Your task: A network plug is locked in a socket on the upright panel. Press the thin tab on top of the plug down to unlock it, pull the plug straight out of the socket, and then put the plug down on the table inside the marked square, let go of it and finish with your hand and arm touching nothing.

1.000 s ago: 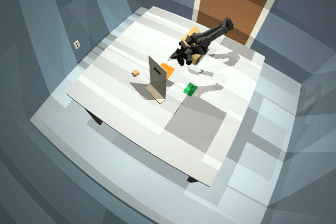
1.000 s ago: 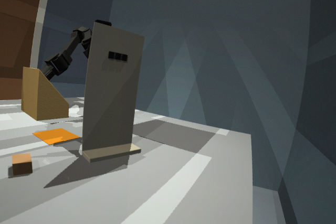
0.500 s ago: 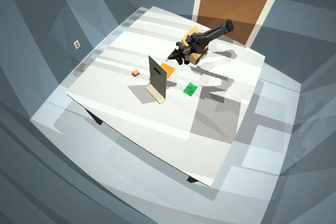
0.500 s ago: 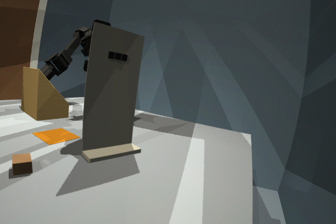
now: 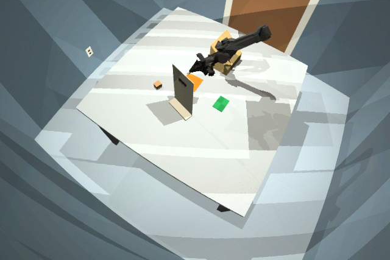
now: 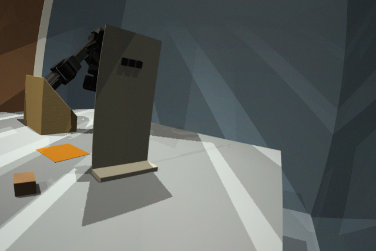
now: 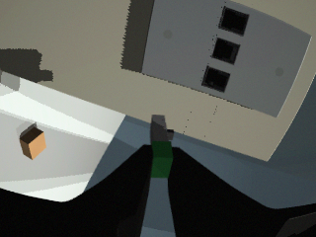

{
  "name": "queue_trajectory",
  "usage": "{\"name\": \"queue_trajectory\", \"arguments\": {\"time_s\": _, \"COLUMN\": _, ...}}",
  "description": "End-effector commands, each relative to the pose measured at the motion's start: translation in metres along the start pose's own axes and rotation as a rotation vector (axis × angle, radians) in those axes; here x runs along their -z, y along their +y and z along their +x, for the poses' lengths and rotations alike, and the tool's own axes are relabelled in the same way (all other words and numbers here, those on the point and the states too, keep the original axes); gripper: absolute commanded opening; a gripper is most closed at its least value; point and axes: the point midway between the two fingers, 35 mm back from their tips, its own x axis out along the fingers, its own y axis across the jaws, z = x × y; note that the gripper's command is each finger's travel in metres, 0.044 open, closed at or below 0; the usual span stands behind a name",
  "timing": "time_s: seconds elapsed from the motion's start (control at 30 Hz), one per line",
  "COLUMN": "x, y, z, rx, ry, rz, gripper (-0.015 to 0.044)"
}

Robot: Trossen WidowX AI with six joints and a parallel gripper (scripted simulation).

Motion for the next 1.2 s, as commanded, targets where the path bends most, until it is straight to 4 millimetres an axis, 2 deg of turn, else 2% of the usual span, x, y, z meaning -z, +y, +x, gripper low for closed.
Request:
{"name": "queue_trajectory", "arguments": {"time_s": 0.0, "x": 0.007, "y": 0.013, "z": 0.005, "rx": -0.049, "ry": -0.004, "rz": -0.021, "gripper": 0.0}}
{"name": "queue_trajectory", "arguments": {"time_s": 0.57, "x": 0.032, "y": 0.062, "z": 0.022, "rx": -0.247, "ry": -0.052, "rz": -0.08, "gripper": 0.0}}
{"name": "queue_trajectory", "arguments": {"time_s": 1.17, "x": 0.056, "y": 0.114, "z": 0.023, "rx": -0.44, "ry": -0.136, "rz": -0.1, "gripper": 0.0}}
